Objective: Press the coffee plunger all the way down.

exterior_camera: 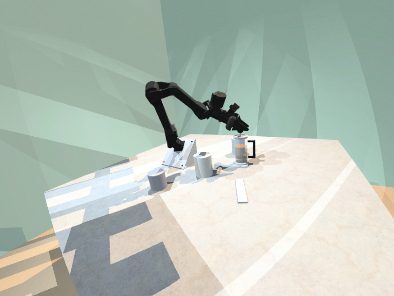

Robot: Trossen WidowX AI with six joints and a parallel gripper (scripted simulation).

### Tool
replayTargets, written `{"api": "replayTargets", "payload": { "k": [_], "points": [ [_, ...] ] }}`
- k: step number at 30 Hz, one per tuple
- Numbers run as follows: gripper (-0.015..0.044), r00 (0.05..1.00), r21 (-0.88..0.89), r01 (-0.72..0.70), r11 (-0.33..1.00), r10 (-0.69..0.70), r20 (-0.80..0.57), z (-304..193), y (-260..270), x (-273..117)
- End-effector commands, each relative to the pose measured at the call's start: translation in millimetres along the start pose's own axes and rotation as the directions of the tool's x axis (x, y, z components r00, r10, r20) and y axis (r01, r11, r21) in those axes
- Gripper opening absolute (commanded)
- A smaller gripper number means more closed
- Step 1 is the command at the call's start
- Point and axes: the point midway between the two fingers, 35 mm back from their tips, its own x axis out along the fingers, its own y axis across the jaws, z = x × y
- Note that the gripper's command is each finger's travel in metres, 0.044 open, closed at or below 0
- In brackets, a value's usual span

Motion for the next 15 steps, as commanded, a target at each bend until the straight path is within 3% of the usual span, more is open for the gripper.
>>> {"api": "replayTargets", "payload": {
  "k": [1,6,12,15],
  "points": [
    [0.0440,1.000,0.002,-0.004,1.000,0.004,0.000,-0.2,0.5,0.0],
    [0.0440,1.000,0.003,-0.005,1.000,0.005,-0.009,14.2,1.3,-13.9],
    [0.0440,1.000,-0.001,0.005,1.000,-0.005,-0.022,50.1,-4.9,-64.1],
    [0.0440,1.000,-0.001,0.006,1.000,-0.006,-0.022,50.5,-5.2,-65.9]
  ]
}}
